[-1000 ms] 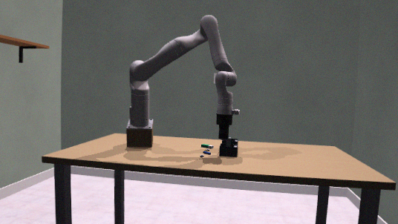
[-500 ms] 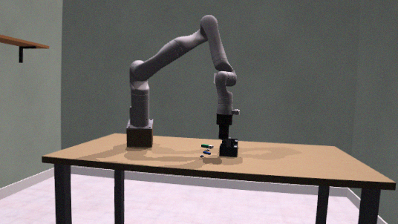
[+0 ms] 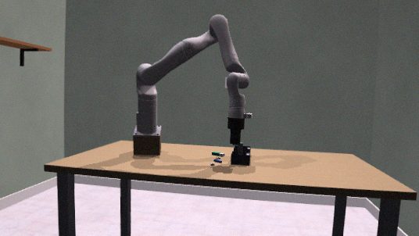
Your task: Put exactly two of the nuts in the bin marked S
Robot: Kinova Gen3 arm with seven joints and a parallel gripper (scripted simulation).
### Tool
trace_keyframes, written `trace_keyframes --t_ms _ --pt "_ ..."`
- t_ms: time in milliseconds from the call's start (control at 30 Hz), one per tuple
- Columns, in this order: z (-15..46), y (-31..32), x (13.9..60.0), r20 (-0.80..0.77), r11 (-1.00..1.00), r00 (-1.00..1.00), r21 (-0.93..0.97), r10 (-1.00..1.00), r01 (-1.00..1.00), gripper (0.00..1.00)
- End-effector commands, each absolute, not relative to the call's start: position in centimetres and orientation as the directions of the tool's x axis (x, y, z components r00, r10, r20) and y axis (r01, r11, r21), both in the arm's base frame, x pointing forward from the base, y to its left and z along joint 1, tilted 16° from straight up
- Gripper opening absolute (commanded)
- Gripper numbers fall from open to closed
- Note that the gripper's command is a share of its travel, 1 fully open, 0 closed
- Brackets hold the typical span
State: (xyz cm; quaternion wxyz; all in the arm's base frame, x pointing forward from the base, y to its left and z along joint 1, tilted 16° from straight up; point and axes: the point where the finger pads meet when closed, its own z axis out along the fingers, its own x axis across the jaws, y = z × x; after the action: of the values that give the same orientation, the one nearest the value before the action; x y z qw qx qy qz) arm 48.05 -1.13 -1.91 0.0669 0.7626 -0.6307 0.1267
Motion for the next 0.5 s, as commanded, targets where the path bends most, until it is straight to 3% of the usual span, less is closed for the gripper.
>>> trace_keyframes --t_ms 0,467 --pt "-1.4 -0.7 48.2 0.276 -0.2 0.175 -0.063 -0.945 -0.978 0.31" --pt "1.1 0.0 47.9 0.276 -0.2 0.175 -0.063 -0.945 -0.978 0.31"
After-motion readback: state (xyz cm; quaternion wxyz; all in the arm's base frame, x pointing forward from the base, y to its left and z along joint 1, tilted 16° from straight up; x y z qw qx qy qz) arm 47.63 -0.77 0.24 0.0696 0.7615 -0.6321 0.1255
